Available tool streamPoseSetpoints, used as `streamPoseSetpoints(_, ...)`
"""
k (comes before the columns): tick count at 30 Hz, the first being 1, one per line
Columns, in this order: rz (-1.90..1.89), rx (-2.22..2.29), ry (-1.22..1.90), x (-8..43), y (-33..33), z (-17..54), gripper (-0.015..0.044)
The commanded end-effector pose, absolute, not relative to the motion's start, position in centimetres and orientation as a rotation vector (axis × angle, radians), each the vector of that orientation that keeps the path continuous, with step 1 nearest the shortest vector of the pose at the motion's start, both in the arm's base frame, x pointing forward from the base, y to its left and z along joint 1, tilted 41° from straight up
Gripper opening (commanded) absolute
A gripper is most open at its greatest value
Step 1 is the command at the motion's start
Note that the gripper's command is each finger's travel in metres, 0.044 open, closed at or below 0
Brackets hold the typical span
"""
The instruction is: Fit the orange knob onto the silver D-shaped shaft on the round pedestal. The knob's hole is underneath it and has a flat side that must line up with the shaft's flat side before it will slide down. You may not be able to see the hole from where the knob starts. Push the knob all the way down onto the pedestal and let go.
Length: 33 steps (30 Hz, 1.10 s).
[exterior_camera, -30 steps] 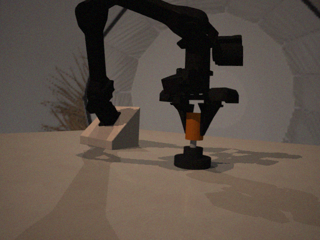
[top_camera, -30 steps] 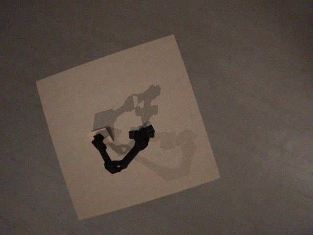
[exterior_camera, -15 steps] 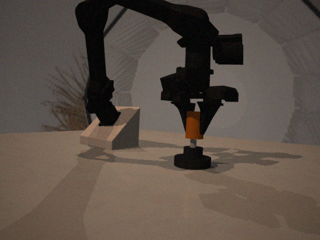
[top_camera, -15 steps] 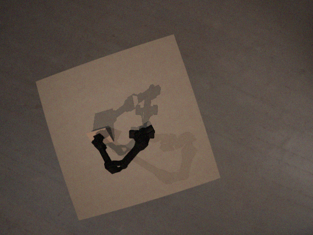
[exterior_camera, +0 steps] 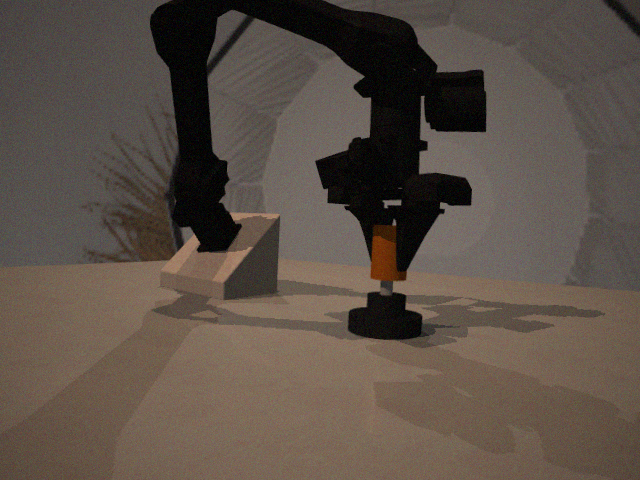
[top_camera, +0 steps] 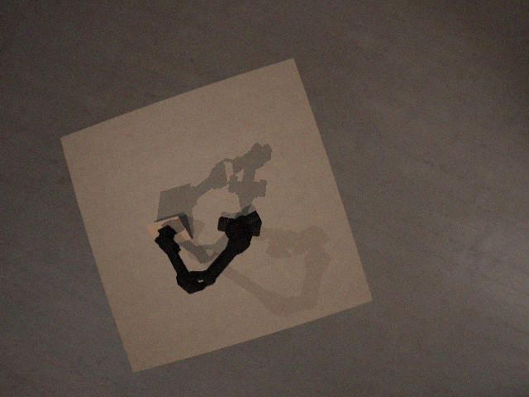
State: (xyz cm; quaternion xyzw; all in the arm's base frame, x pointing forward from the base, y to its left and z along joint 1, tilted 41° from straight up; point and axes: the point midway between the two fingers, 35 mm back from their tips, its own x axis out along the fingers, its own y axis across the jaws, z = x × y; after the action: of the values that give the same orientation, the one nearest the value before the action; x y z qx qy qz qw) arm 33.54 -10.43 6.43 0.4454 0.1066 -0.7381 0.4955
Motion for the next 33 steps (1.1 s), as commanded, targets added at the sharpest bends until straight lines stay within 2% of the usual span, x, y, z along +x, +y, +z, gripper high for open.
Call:
streamPoseSetpoints(1, -1.789, 1.082, 0.251, 33.52, -10.55, 6.38, 0.0000)
streamPoseSetpoints(16, -1.789, 1.083, 0.251, 33.69, -10.34, 6.87, 0.0000)
streamPoseSetpoints(23, -1.843, 1.221, 0.073, 33.71, -10.40, 6.74, 0.0000)
streamPoseSetpoints(33, -1.846, 1.228, 0.064, 33.51, -10.45, 6.44, 0.0000)
